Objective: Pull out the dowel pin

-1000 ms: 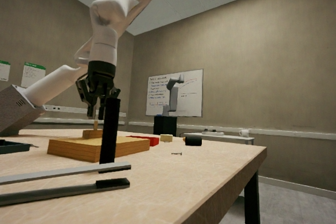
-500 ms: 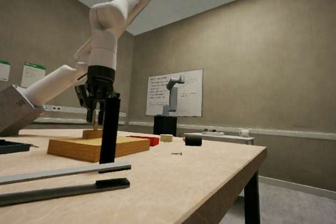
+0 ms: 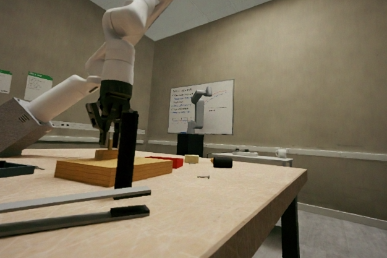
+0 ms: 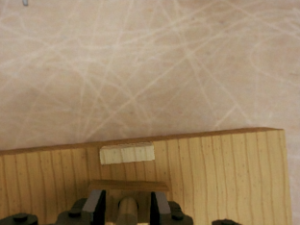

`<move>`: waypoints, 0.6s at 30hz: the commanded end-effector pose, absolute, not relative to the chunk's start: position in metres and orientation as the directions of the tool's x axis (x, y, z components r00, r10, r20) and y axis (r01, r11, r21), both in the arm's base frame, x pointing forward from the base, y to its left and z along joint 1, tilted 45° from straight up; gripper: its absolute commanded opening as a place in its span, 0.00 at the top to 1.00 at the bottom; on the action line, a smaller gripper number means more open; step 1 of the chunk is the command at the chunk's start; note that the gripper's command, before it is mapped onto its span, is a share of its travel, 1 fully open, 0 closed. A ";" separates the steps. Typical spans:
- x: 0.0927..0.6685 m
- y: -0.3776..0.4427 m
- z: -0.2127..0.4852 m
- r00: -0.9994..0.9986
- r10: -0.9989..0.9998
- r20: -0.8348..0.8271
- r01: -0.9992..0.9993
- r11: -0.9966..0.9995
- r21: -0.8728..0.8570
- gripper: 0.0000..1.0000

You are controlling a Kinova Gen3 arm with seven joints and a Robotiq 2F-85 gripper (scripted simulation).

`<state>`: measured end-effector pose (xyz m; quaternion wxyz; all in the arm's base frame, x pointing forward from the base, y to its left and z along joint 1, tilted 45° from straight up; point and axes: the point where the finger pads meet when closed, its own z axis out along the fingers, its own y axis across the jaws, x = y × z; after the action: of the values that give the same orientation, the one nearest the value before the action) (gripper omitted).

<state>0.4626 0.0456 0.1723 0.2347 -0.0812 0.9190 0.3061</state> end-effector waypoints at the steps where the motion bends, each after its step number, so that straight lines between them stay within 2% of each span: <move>1: 0.463 0.046 0.172 -0.876 -0.005 -0.482 -0.292 0.800 0.524 0.66; 18: 0.464 0.046 0.171 -0.876 -0.005 -0.482 -0.292 0.800 0.524 0.66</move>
<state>0.4636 0.0471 0.1705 0.2347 -0.0812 0.9190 0.3061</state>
